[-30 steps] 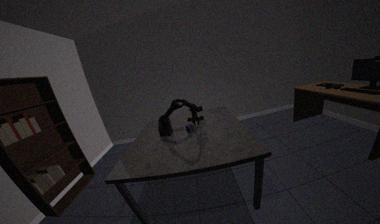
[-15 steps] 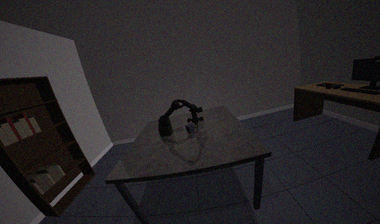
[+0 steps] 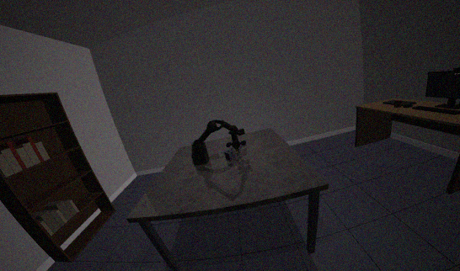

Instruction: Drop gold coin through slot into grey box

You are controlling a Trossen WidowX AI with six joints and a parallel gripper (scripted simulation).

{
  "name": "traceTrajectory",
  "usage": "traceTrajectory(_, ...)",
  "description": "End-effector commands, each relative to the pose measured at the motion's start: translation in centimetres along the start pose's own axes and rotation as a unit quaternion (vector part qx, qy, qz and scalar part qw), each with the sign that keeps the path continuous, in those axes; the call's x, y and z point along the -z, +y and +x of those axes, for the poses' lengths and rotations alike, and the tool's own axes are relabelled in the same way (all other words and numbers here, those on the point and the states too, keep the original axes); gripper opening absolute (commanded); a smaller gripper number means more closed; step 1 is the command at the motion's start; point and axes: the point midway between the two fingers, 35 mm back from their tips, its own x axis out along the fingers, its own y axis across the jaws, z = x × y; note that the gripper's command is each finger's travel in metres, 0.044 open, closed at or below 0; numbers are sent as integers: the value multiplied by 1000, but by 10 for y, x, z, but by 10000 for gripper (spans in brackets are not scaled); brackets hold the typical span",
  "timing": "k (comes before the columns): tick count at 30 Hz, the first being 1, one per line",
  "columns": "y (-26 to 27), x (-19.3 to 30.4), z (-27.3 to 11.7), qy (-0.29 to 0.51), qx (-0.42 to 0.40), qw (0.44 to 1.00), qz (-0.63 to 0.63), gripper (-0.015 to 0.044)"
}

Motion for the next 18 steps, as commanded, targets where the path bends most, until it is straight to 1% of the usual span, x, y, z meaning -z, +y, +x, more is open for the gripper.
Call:
traceTrajectory(1, 4, 1, -11, 4, -3, 1000, 5, 0)
traceTrajectory(18, 5, 1, -54, 5, -2, 1000, 5, 0)
